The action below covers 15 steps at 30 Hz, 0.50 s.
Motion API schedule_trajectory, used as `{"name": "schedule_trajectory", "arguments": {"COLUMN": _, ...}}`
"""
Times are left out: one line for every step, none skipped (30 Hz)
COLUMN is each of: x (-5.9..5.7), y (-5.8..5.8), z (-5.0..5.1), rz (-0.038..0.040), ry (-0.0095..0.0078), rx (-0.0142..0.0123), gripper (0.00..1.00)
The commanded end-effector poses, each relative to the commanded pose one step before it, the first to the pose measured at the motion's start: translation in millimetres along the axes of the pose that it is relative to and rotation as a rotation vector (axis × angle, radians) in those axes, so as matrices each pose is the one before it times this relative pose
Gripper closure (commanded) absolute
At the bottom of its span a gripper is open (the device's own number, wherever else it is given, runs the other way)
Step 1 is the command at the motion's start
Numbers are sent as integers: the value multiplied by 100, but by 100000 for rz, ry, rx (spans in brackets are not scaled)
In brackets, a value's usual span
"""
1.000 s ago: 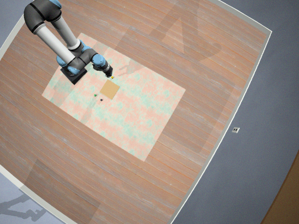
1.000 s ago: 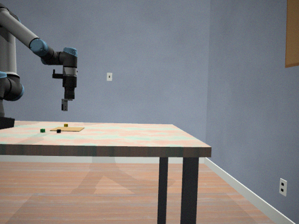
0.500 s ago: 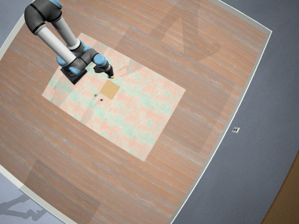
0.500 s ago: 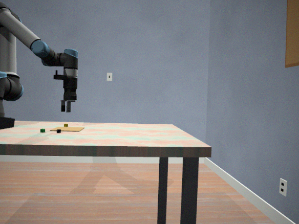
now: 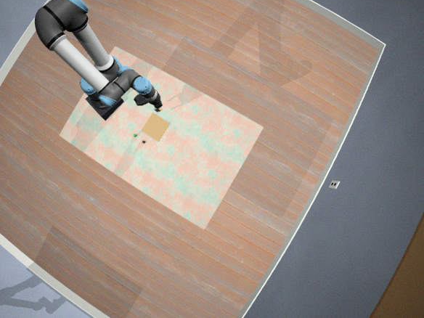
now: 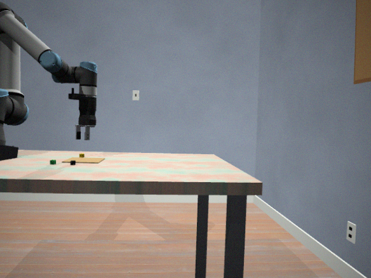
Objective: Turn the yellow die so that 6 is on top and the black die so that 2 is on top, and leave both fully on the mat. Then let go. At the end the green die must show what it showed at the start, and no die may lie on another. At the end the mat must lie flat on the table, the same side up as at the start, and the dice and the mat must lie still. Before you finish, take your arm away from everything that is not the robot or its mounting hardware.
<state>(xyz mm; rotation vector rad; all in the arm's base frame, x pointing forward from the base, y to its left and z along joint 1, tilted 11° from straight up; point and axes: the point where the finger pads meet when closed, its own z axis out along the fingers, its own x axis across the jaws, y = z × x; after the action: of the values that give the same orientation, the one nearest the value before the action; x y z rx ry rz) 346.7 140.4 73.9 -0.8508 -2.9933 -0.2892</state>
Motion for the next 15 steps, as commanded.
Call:
{"name": "schedule_trajectory", "arguments": {"x": 40, "y": -14, "z": 203, "rz": -3104, "ry": 246, "rx": 164, "gripper": 0}}
{"name": "schedule_trajectory", "arguments": {"x": -8, "y": 6, "z": 7, "rz": -374, "ry": 0, "rx": 0, "gripper": 0}}
{"name": "schedule_trajectory", "arguments": {"x": -7, "y": 5, "z": 6, "rz": -304, "ry": 0, "rx": 0, "gripper": 0}}
{"name": "schedule_trajectory", "arguments": {"x": -5, "y": 4, "z": 5, "rz": -241, "ry": 0, "rx": 0, "gripper": 0}}
{"name": "schedule_trajectory", "arguments": {"x": -4, "y": 3, "z": 3, "rz": -184, "ry": 0, "rx": 0, "gripper": 0}}
{"name": "schedule_trajectory", "arguments": {"x": -3, "y": 2, "z": 3, "rz": -134, "ry": 0, "rx": 0, "gripper": 0}}
{"name": "schedule_trajectory", "arguments": {"x": -2, "y": 2, "z": 2, "rz": -92, "ry": 0, "rx": 0, "gripper": 0}}
{"name": "schedule_trajectory", "arguments": {"x": -1, "y": 1, "z": 1, "rz": -56, "ry": 0, "rx": 0, "gripper": 0}}
{"name": "schedule_trajectory", "arguments": {"x": -1, "y": 0, "z": 1, "rz": -29, "ry": 0, "rx": 0, "gripper": 0}}
{"name": "schedule_trajectory", "arguments": {"x": 0, "y": 0, "z": 0, "rz": -11, "ry": 0, "rx": 0, "gripper": 0}}
{"name": "schedule_trajectory", "arguments": {"x": 0, "y": 0, "z": 0, "rz": -2, "ry": 0, "rx": 0, "gripper": 0}}
{"name": "schedule_trajectory", "arguments": {"x": 0, "y": 0, "z": 0, "rz": 0, "ry": 0, "rx": 0, "gripper": 36}}
{"name": "schedule_trajectory", "arguments": {"x": 0, "y": 0, "z": 0, "rz": 0, "ry": 0, "rx": 0, "gripper": 36}}
{"name": "schedule_trajectory", "arguments": {"x": 0, "y": 0, "z": 0, "rz": 0, "ry": 0, "rx": 0, "gripper": 36}}
{"name": "schedule_trajectory", "arguments": {"x": 0, "y": 0, "z": 0, "rz": 0, "ry": 0, "rx": 0, "gripper": 36}}
